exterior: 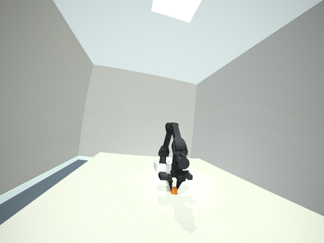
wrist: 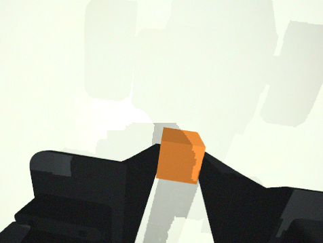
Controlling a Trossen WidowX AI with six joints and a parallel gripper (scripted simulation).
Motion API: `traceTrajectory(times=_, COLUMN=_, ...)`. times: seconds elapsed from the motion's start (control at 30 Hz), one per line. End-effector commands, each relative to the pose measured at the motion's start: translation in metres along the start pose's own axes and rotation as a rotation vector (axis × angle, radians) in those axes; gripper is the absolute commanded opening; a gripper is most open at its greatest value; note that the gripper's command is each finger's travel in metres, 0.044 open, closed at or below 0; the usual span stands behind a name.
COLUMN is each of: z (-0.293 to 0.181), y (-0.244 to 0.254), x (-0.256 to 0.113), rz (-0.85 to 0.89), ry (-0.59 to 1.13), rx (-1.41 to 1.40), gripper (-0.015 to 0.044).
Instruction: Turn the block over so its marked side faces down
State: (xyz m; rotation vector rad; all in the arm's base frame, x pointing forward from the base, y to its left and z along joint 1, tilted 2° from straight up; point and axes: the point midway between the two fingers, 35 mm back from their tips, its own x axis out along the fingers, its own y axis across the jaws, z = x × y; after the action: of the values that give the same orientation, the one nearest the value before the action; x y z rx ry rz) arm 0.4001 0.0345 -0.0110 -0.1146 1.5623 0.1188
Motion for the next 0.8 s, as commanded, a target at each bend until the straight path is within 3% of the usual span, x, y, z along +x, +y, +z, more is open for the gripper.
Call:
traceTrajectory(times=0.0, z=-0.001, y=0.000, x=0.002, rz=-0.003, ry=0.005, rx=0.002, gripper=0.0039)
traceTrajectory(times=0.2, z=-0.001, y=0.000, x=0.000, rz=-0.003, ry=0.005, rx=0.002, gripper=0.0000)
traceTrajectory(times=0.37, z=-0.001, y=0.000, x=-0.027, rz=-0.003, ry=0.005, rx=0.002, gripper=0.0000)
traceTrajectory(times=0.77, z=0.001, y=-0.001, x=-0.024, rz=-0.002, ry=-0.060, rx=0.003, gripper=0.0000)
